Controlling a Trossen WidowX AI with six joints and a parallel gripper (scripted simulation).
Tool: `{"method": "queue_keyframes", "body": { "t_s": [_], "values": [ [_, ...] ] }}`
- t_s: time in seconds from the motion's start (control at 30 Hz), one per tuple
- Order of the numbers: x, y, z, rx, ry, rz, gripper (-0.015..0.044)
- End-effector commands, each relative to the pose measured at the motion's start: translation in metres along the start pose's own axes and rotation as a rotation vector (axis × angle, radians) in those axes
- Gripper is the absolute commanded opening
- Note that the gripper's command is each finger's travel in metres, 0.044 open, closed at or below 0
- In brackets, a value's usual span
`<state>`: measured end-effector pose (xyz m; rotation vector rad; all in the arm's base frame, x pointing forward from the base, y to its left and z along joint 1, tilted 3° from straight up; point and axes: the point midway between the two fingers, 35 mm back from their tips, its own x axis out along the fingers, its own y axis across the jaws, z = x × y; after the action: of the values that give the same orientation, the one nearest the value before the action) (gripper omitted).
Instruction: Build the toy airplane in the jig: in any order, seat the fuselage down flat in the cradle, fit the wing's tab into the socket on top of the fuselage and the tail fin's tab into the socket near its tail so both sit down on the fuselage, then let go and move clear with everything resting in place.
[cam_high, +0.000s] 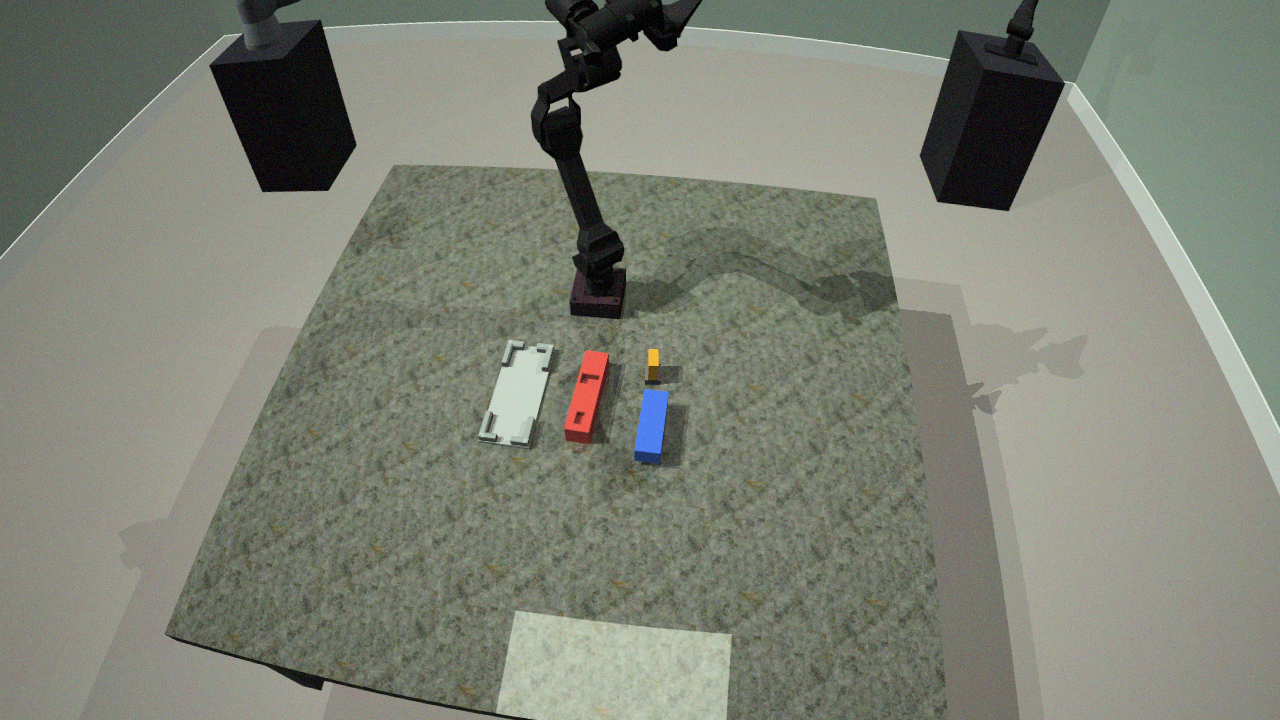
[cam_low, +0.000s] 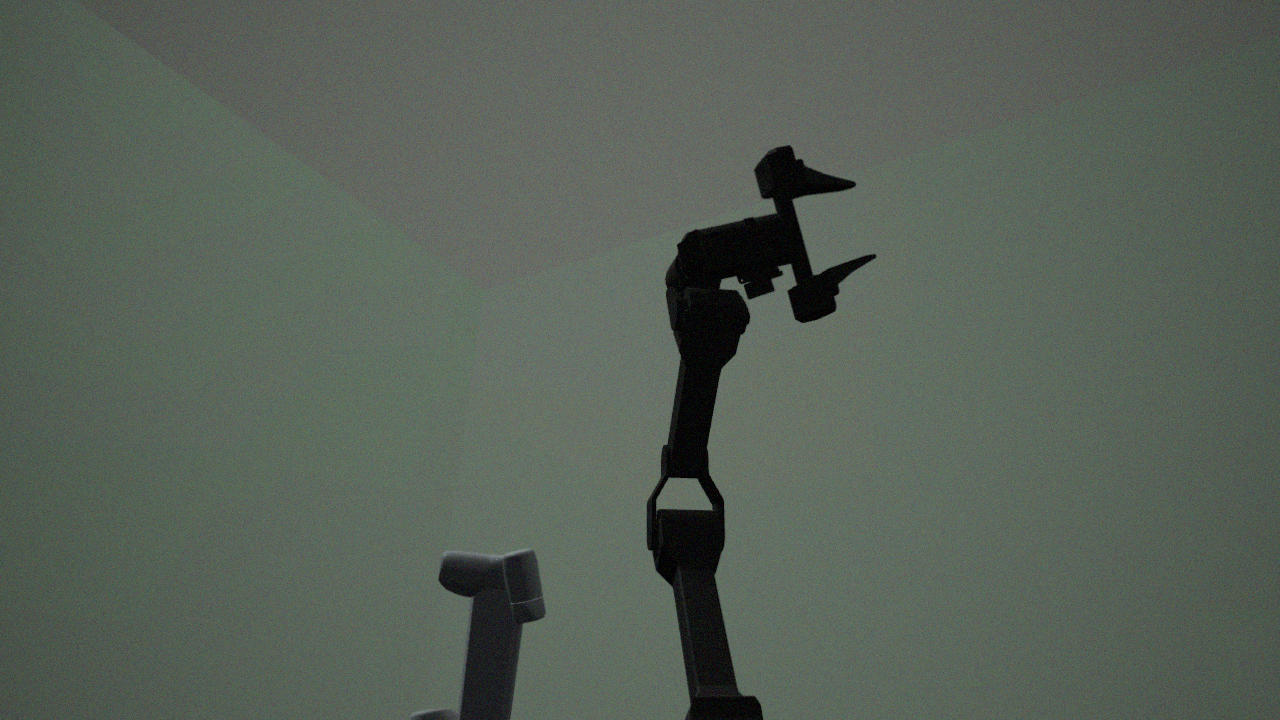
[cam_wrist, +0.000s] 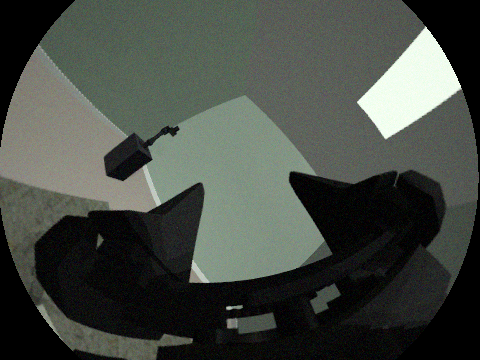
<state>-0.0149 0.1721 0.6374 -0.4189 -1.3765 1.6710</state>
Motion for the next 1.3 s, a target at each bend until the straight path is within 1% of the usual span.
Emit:
{"method": "queue_keyframes", "body": {
  "t_s": [0.0,0.03,0.1,0.33,0.4,0.63,0.8,0.97,1.13,1.27],
  "values": [
    [0.000,0.000,0.000,0.000,0.000,0.000,0.0426],
    [0.000,-0.001,-0.002,0.009,0.004,-0.005,0.0440],
    [-0.002,-0.007,-0.020,0.078,0.039,-0.048,0.0440],
    [-0.030,-0.027,-0.123,0.422,0.250,-0.291,0.0440],
    [-0.038,-0.026,-0.143,0.425,0.300,-0.334,0.0440],
    [-0.099,-0.011,-0.243,0.732,0.568,-0.584,0.0440],
    [-0.154,0.018,-0.301,0.934,0.778,-0.762,0.0440],
    [-0.215,0.062,-0.343,1.122,1.005,-0.935,0.0440],
    [-0.276,0.119,-0.366,1.302,1.258,-1.098,0.0440],
    [-0.322,0.170,-0.368,1.439,1.476,-1.211,0.0440]
  ]
}}
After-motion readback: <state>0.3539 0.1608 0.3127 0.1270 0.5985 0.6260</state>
